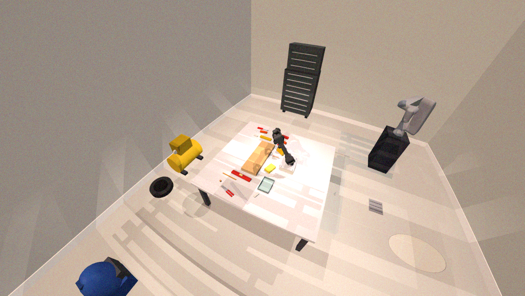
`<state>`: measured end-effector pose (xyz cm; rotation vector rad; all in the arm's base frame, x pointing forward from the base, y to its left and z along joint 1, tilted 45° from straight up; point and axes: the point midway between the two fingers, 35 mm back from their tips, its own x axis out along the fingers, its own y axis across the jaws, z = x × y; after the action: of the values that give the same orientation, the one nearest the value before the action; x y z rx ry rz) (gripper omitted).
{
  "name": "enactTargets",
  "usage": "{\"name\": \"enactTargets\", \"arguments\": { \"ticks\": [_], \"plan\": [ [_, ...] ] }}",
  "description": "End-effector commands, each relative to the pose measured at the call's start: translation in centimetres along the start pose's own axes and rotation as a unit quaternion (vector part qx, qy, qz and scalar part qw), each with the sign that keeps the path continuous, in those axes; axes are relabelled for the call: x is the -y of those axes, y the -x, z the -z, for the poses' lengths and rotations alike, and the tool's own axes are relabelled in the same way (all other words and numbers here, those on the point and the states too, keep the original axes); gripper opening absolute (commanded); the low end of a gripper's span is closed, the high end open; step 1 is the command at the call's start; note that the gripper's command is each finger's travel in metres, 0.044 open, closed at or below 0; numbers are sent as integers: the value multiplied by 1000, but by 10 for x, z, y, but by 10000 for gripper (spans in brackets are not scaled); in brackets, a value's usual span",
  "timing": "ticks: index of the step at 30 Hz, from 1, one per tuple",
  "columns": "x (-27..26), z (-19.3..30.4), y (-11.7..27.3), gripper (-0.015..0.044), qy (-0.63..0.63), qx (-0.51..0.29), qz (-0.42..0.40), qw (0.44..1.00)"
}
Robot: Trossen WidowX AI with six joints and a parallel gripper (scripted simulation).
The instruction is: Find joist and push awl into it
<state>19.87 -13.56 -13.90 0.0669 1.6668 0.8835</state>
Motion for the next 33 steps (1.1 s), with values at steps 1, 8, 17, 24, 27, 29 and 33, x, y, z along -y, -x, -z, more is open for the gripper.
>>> {"name": "enactTargets", "arguments": {
  "ticks": [1, 8, 17, 24, 27, 29, 33],
  "plan": [
    [20, 18, -26, 440, 300, 198, -16, 933],
    [21, 20, -28, 440, 345, 215, -3, 914],
    [21, 20, -28, 440, 345, 215, -3, 914],
    [21, 20, -28, 440, 345, 215, -3, 914],
    [22, 19, -27, 440, 345, 216, -3, 914],
    [22, 18, -28, 440, 345, 216, -3, 914],
    [22, 16, -34, 440, 345, 216, -3, 914]
  ]
}}
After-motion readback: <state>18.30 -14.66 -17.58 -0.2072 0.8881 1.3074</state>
